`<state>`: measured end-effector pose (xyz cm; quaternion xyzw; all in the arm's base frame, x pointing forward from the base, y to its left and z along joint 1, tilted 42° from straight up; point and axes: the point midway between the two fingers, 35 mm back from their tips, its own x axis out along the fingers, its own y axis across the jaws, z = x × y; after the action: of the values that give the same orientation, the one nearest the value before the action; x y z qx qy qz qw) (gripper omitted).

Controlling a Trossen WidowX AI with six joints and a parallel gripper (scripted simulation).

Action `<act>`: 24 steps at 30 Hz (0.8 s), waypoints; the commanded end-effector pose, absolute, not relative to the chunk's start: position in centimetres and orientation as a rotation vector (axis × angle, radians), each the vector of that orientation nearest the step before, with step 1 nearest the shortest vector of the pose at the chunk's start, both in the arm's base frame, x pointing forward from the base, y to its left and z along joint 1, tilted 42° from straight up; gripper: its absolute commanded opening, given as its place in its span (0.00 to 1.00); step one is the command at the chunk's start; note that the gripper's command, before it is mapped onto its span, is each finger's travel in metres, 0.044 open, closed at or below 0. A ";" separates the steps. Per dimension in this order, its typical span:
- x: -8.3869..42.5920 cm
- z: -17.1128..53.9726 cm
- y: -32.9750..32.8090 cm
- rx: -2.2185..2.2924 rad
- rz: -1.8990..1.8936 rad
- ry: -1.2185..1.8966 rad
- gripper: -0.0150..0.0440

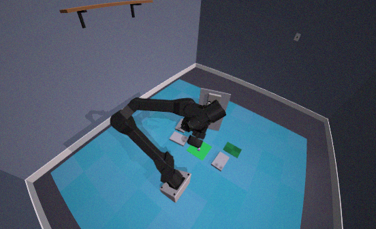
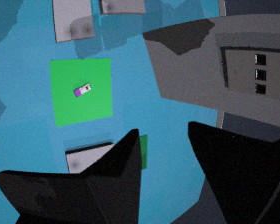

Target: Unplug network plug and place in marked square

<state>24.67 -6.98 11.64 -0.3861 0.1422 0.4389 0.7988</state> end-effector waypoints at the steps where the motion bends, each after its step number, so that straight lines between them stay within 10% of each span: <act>1: 24.6 12.1 -7.1 -0.829 0.943 0.296 0.61; 10: 24.6 12.1 -7.1 -0.829 0.943 0.296 1.00; 24: 24.6 12.1 -7.1 -0.829 0.943 0.296 1.00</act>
<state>24.63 -7.16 11.97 -0.3863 0.1412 0.4391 0.7988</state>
